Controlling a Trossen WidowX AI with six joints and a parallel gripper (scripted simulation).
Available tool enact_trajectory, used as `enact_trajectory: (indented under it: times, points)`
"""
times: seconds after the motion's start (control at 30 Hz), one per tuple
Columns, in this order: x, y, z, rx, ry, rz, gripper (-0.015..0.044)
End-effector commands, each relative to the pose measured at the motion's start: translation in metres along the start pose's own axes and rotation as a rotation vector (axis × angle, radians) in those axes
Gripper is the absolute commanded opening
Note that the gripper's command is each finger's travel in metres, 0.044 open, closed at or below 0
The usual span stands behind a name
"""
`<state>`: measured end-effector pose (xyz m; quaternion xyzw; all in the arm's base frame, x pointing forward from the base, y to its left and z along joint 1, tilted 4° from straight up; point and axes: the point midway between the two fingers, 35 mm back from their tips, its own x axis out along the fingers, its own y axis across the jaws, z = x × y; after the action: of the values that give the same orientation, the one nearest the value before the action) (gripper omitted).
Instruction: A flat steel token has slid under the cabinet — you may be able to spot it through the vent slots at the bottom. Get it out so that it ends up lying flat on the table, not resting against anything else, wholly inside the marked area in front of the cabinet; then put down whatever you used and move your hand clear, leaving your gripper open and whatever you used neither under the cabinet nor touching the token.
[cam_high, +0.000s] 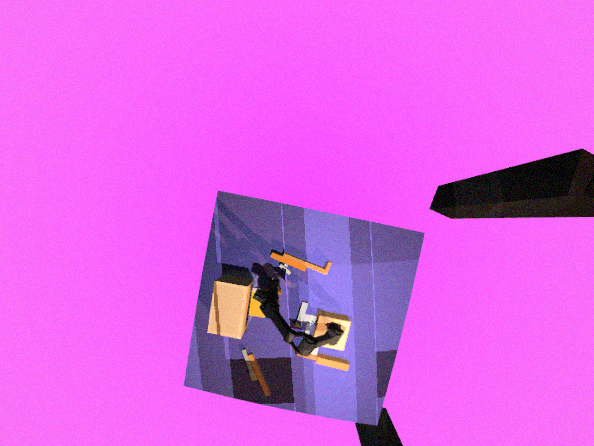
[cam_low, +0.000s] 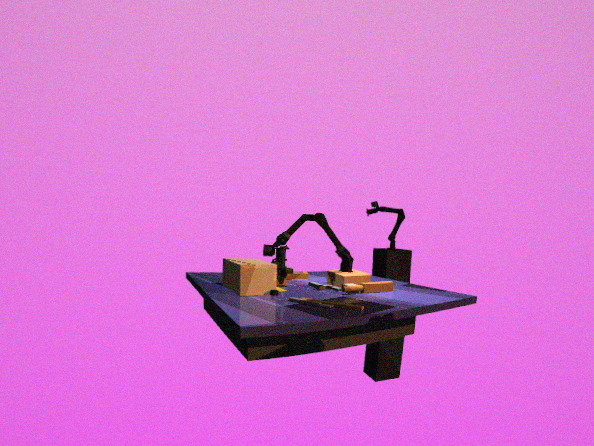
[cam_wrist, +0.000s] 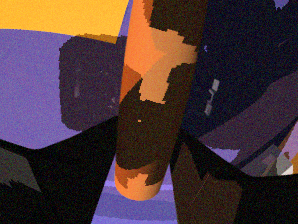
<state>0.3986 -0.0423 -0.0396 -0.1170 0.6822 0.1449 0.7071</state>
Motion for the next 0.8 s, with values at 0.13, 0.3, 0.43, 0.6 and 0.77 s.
enact_trajectory:
  times: [0.13, 0.3, 0.43, 0.6, 0.77]
  points:
    - [0.0009, 0.0131, 0.0007, -0.003, -0.004, 0.013, 0.0000]
    - [0.0009, 0.0161, 0.0008, -0.003, -0.004, 0.013, 0.0000]
    - [0.0008, 0.0160, 0.0008, -0.003, -0.004, 0.013, 0.0000]
    - [0.0009, 0.0157, -0.0010, -0.003, -0.004, 0.013, 0.0000]
    - [0.0009, 0.0149, -0.0061, -0.003, -0.004, 0.013, 0.0000]
